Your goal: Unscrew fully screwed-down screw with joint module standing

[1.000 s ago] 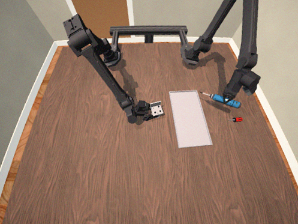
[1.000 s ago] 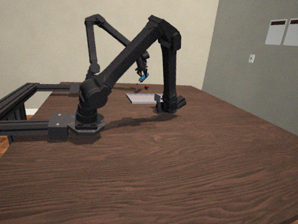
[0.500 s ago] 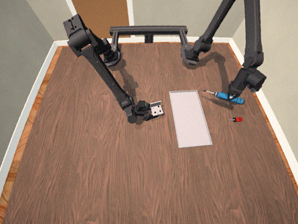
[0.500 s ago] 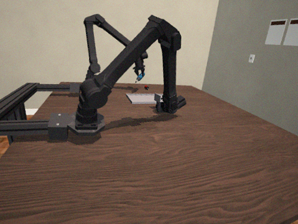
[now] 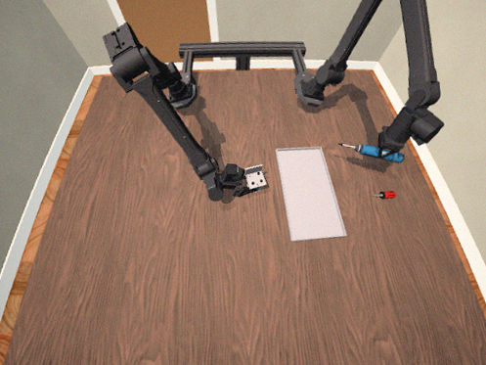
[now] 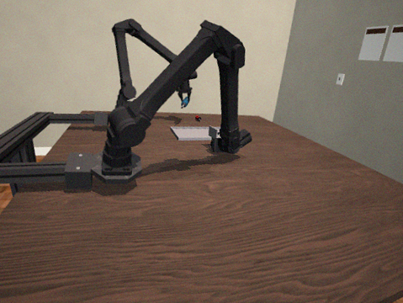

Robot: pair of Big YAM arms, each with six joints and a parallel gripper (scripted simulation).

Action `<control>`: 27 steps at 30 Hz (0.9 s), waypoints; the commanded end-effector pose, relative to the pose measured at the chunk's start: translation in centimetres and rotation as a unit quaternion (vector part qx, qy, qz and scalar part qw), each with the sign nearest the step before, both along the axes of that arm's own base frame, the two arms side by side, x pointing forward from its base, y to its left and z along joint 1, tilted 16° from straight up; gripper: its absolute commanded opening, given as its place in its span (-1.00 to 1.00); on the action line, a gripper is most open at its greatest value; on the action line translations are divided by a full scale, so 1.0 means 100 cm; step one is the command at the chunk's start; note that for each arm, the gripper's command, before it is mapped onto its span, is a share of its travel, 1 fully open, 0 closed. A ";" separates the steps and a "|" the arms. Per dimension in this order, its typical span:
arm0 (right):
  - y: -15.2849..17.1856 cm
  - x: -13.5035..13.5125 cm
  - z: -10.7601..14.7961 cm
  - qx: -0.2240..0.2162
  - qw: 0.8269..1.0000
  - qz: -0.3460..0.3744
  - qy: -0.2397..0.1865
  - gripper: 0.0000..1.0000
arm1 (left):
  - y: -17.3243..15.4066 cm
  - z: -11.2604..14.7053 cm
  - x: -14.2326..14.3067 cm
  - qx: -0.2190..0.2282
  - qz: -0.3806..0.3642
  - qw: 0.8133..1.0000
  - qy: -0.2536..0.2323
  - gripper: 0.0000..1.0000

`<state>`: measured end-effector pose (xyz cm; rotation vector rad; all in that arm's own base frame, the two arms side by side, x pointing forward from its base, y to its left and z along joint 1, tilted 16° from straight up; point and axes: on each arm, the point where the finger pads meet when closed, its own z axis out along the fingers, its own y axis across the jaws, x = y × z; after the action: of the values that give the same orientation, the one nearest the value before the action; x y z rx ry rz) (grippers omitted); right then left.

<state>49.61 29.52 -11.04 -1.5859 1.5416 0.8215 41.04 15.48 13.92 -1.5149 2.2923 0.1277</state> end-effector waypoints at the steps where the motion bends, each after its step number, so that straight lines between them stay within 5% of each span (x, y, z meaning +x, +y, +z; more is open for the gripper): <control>1: 0.005 0.011 0.008 0.005 1.000 0.000 -0.014 0.17 | 0.015 0.043 0.015 0.006 0.029 0.999 -0.040 -0.17; 27: 0.005 0.011 0.008 0.005 1.000 0.000 -0.014 0.17 | 0.062 0.062 -0.051 -0.033 0.181 0.983 0.013 -0.17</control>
<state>49.61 29.52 -11.04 -1.5859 1.5416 0.8215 34.80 20.30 15.80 -1.9368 2.1542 0.2100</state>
